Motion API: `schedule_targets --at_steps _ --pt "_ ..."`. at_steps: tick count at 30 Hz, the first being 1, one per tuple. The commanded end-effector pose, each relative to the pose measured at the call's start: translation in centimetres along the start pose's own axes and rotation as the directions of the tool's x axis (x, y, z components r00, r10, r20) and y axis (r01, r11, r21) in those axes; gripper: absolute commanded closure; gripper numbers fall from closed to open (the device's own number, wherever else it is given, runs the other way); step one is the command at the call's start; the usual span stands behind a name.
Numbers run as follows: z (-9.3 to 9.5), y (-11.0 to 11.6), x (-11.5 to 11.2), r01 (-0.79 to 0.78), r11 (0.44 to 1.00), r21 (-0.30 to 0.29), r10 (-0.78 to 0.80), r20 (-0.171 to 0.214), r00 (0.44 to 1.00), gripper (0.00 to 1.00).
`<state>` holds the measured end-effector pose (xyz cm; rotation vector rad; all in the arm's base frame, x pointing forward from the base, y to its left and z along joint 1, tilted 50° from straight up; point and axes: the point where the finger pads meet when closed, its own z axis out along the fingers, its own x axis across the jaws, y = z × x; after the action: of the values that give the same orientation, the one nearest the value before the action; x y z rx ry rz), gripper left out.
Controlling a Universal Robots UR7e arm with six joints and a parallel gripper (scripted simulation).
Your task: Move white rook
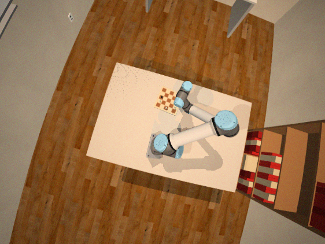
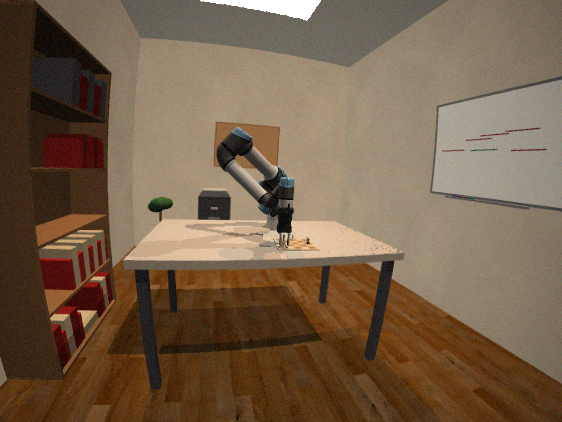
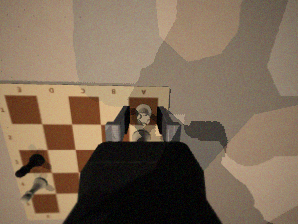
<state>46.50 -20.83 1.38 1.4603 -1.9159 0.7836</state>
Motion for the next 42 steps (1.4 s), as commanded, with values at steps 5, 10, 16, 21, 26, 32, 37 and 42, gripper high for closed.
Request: schedule_targets --at_steps 5,10,16,21,26,32,37,42 --pt "-2.3 0.0 0.0 -0.001 1.0 0.002 0.001 0.0 1.0 0.27" --pt "-4.6 0.0 0.0 -0.001 1.0 0.002 0.001 0.0 1.0 0.27" --pt "-6.4 0.0 0.0 -0.001 1.0 0.002 0.001 0.0 1.0 0.27" --pt "-8.1 0.0 0.0 -0.001 1.0 0.002 0.001 0.0 1.0 0.27" --pt "-8.8 0.0 0.0 -0.001 1.0 0.002 0.001 0.0 1.0 0.27" --pt "-8.8 0.0 0.0 -0.001 1.0 0.002 0.001 0.0 1.0 0.0" --pt "-8.8 0.0 0.0 -0.001 1.0 0.002 0.001 0.0 1.0 0.0" --pt "-8.8 0.0 0.0 -0.001 1.0 0.002 0.001 0.0 1.0 0.0"
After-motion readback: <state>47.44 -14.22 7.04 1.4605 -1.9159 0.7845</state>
